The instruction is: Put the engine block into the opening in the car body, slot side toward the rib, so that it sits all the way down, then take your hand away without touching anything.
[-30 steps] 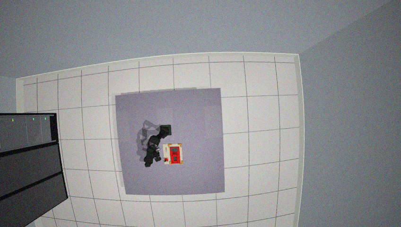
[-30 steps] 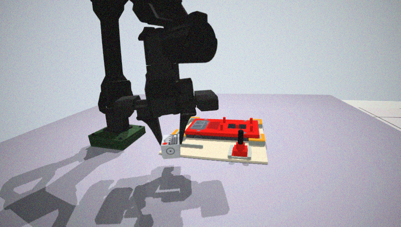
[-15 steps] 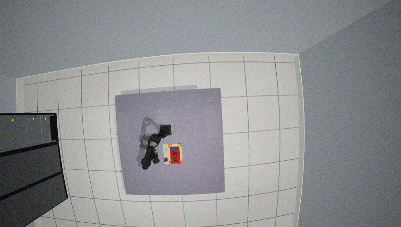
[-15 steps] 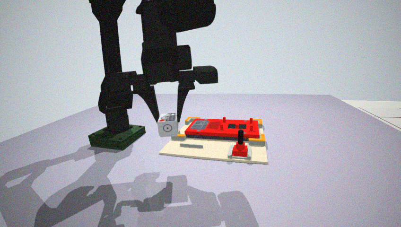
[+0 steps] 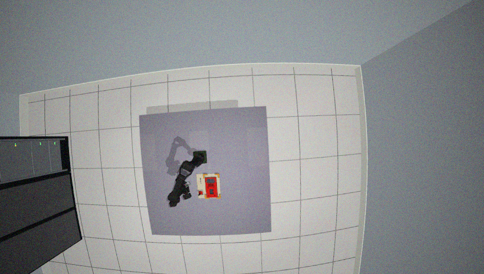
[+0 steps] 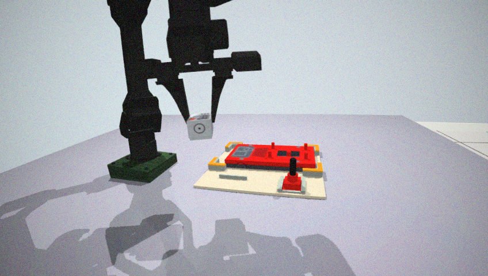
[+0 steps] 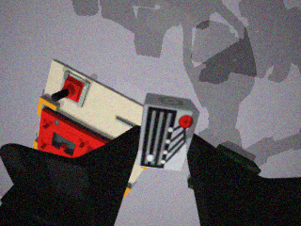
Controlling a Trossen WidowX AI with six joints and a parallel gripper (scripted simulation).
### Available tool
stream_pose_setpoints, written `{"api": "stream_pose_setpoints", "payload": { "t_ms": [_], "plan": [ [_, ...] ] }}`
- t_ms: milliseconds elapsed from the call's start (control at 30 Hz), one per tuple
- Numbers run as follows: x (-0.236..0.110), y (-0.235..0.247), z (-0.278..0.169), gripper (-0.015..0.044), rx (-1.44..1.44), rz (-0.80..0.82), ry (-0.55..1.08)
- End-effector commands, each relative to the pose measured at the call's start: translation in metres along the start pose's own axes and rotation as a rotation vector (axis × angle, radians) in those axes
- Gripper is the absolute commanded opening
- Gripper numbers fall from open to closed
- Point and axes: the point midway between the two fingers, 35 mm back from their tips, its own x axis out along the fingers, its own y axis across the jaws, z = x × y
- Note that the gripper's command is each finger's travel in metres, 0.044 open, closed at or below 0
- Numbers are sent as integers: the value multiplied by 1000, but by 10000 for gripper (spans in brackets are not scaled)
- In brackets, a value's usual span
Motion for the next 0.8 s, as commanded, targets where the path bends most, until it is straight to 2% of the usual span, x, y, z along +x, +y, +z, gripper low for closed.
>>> {"api": "stream_pose_setpoints", "payload": {
  "t_ms": [0,767],
  "plan": [
    [0,4,-1,0,-35,-2,1],
    [17,58,-19,0,-375,4,5]
  ]
}}
